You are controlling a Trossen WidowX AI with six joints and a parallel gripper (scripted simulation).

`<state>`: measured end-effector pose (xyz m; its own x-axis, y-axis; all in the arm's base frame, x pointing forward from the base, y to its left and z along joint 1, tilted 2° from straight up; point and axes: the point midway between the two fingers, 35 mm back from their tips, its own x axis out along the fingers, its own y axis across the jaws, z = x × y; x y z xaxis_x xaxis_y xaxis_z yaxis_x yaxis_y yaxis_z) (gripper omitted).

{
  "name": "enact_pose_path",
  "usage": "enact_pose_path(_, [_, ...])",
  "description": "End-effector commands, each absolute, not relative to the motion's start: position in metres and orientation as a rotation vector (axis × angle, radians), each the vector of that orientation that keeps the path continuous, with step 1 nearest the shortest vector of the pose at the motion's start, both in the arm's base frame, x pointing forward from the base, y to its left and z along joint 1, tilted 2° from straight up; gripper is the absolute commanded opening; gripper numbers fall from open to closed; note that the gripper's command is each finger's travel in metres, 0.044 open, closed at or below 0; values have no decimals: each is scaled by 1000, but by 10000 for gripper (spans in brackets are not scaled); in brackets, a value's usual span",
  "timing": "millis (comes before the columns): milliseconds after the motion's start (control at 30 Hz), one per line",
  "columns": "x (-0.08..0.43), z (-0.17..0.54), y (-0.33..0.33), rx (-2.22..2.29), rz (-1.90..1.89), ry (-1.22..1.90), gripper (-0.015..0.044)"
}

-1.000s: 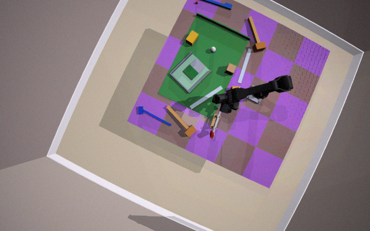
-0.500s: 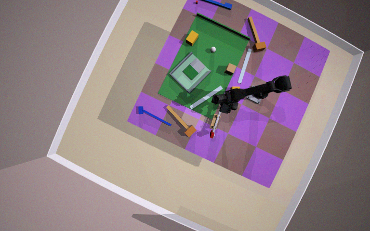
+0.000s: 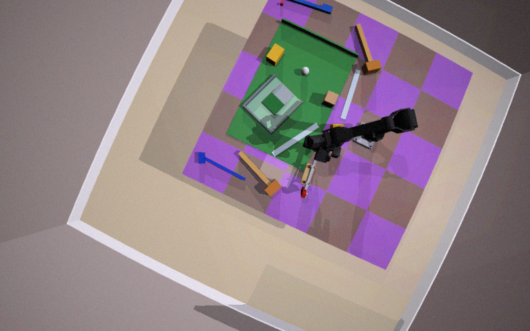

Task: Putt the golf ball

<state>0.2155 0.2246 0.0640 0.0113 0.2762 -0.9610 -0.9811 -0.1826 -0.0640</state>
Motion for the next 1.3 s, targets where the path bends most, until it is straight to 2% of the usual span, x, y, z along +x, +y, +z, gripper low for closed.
enact_pose_path(0, [216, 65, 225, -1151, 1436, 876, 33])
enact_pose_path(167, [216, 66, 225, -1151, 1436, 876, 0])
enact_pose_path(867, [210, 163, 222, -1150, 1436, 878, 0])
enact_pose_path(1267, [238, 158, 189, -1027, 1267, 1016, 0])
